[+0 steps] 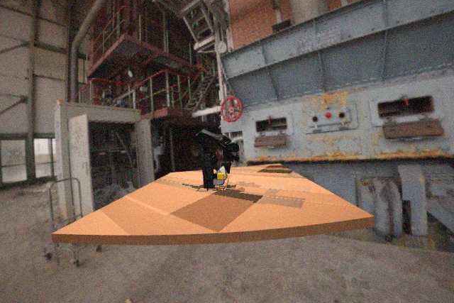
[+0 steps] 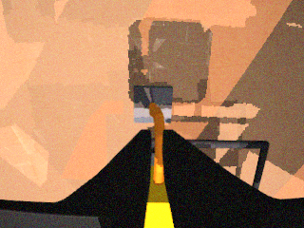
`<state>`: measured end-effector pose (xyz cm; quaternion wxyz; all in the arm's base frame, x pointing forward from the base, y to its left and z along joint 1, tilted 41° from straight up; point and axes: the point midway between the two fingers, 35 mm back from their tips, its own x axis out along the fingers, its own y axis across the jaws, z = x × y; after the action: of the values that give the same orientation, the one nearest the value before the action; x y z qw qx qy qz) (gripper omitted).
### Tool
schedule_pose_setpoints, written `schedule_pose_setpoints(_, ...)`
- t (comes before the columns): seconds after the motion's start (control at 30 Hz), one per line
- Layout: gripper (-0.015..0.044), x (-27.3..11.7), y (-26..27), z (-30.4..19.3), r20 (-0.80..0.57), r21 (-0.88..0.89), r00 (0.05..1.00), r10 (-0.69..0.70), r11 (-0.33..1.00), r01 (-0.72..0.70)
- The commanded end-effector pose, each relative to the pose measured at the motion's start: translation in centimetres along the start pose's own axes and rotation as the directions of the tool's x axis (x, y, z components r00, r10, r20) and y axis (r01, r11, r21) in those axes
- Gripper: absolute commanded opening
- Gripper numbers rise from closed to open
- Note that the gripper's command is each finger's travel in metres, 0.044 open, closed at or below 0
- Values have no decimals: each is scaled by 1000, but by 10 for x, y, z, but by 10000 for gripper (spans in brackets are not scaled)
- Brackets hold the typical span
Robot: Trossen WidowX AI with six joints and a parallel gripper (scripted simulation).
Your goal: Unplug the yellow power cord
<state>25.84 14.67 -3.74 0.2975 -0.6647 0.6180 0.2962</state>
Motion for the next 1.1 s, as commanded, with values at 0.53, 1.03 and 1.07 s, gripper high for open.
schedule_pose_setpoints(0.53,160,-7,-2,-9,-1,-3,1000,-9,1000,9)
schedule_pose_setpoints(1.03,160,-7,-2,-27,-2,-3,1000,-9,1000,9)
schedule_pose_setpoints(1.07,160,-7,-2,-29,-2,-3,1000,-9,1000,9)
